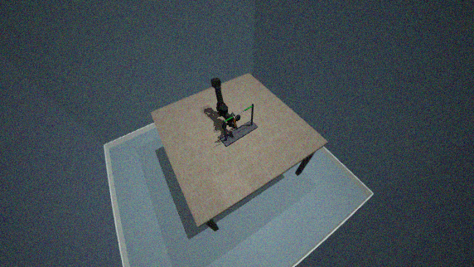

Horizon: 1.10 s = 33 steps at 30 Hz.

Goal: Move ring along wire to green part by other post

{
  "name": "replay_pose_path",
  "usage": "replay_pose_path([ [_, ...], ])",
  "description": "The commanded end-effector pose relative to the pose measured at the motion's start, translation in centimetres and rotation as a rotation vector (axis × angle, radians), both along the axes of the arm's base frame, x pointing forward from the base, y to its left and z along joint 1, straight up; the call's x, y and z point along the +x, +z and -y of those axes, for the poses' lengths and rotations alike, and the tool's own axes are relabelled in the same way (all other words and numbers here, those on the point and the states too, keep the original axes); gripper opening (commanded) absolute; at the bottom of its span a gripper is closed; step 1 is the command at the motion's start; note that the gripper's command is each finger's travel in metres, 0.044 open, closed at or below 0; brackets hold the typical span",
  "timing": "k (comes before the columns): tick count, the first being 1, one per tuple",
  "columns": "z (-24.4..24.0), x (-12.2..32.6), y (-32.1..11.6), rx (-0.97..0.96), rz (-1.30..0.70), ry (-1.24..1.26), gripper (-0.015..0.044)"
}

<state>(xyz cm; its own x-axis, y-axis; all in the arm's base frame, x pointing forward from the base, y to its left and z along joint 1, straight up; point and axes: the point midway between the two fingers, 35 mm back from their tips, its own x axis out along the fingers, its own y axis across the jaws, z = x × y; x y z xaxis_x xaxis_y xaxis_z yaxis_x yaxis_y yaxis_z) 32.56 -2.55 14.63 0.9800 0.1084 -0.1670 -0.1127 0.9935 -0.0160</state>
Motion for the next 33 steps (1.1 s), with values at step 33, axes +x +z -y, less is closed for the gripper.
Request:
replay_pose_path([
  [33, -2.7, -0.4, -0.1, -0.044, 0.000, 0.058, -0.0150],
])
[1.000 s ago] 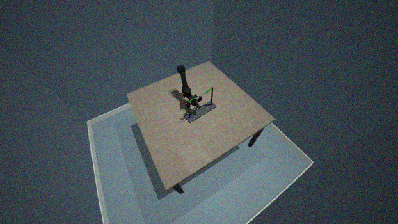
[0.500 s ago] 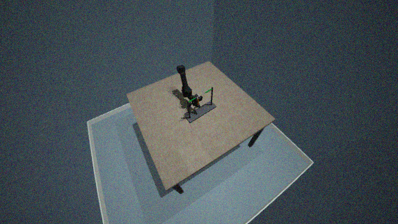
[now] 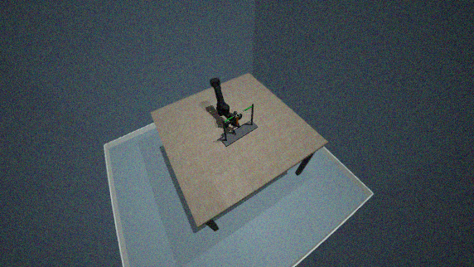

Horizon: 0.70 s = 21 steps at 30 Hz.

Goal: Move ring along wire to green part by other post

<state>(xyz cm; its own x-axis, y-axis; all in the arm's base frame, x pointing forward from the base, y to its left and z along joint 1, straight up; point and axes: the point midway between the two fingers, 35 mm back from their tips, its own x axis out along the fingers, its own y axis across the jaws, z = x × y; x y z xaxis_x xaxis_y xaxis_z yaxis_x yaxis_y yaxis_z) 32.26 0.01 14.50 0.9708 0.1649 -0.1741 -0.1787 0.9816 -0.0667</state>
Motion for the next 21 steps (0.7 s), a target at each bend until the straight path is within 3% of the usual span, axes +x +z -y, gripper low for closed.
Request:
replay_pose_path([
  [1, -0.3, -0.1, 0.0, 0.011, 0.000, -0.012, -0.0150],
  [21, -3.5, -1.4, 0.0, 0.119, -0.095, -0.121, -0.0150],
])
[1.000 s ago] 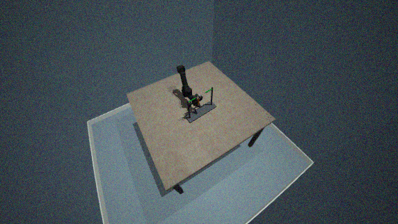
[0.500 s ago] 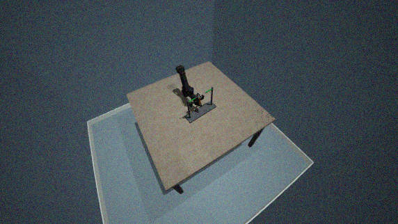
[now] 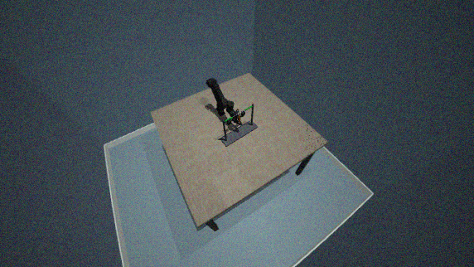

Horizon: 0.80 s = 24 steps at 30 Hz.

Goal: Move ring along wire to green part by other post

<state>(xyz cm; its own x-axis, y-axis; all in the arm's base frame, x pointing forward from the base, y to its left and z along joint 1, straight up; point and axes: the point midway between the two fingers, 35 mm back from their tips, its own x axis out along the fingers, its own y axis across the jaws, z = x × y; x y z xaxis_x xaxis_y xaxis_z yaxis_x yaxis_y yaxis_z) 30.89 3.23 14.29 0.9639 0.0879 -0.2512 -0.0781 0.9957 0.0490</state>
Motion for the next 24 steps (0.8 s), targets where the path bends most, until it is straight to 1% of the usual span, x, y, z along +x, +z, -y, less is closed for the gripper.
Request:
replay_pose_path([
  [1, -0.4, 0.0, 0.3, 0.018, -0.003, -0.023, -0.0150],
  [9, -1.5, 0.0, 0.4, 0.032, -0.005, -0.032, -0.0150],
  [24, -2.4, 0.0, 0.5, -0.015, 0.000, 0.023, -0.0150],
])
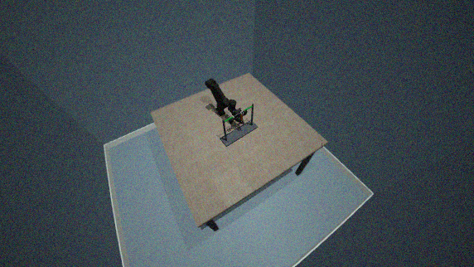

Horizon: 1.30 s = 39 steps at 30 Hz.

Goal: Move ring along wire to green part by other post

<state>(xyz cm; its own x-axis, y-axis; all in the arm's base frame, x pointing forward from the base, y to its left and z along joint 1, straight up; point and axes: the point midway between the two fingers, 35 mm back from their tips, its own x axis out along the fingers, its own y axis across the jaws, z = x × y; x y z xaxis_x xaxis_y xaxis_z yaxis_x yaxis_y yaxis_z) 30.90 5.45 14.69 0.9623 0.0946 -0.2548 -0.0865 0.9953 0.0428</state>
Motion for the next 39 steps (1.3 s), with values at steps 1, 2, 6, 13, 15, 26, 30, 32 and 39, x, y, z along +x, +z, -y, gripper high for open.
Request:
replay_pose_path([
  [1, -0.3, 0.0, 0.1, -0.012, 0.003, 0.018, -0.0150],
  [2, -0.3, 0.0, 0.1, -0.015, 0.004, 0.022, -0.0150],
  [6, -0.6, 0.0, 0.1, -0.025, 0.005, 0.036, -0.0150],
  [13, -1.2, -0.1, 0.1, -0.034, 0.006, 0.049, -0.0150],
  [15, -1.4, -0.1, 0.1, -0.035, 0.006, 0.052, -0.0150],
  [26, -2.4, -0.2, 0.1, -0.036, 0.006, 0.064, -0.0150],
  [30, -2.8, -0.2, 0.1, -0.035, 0.007, 0.068, -0.0150],
  [32, -3.0, -0.2, 0.1, -0.035, 0.007, 0.070, -0.0150],
  [39, -3.7, -0.3, 0.1, -0.034, 0.007, 0.078, -0.0150],
])
